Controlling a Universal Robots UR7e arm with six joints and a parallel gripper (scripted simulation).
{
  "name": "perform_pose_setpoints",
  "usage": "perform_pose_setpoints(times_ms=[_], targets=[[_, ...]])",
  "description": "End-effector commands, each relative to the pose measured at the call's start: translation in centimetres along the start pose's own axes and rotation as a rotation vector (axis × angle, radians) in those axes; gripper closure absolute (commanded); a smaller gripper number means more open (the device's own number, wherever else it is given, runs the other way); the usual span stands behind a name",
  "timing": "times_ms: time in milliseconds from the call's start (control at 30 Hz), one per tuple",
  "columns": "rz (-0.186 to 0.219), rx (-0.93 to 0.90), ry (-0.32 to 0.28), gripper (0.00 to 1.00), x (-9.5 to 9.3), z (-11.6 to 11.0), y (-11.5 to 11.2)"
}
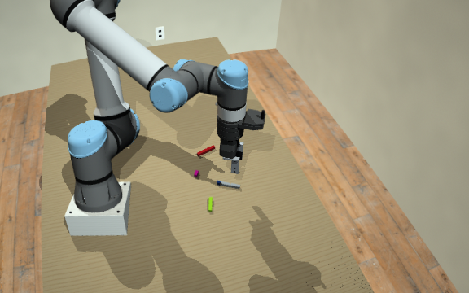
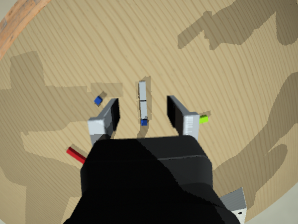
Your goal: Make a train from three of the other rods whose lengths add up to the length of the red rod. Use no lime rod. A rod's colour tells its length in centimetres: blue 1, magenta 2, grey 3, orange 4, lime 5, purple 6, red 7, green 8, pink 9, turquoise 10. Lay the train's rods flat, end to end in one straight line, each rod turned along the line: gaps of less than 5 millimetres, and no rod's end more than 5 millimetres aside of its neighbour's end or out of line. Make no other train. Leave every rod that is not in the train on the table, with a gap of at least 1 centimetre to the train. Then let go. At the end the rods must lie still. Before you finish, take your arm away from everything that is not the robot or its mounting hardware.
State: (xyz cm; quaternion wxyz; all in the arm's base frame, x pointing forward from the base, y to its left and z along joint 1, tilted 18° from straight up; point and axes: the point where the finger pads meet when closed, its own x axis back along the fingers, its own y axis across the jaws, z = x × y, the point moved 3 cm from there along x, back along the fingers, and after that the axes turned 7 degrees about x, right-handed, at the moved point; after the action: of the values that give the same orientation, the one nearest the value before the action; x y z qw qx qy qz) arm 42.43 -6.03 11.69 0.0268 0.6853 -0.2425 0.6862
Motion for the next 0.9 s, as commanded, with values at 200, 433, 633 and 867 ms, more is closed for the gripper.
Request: perform_pose_setpoints(times_ms=[200, 433, 633, 867], targets=[[-0.003, 0.001, 0.007, 0.0, 6.0, 0.1, 0.0], [-0.003, 0.001, 0.007, 0.0, 7.9, 0.1, 0.0], [-0.002, 0.001, 0.007, 0.0, 8.5, 0.1, 0.0], [-0.001, 0.002, 0.003, 0.0, 8.3, 0.0, 0.0]])
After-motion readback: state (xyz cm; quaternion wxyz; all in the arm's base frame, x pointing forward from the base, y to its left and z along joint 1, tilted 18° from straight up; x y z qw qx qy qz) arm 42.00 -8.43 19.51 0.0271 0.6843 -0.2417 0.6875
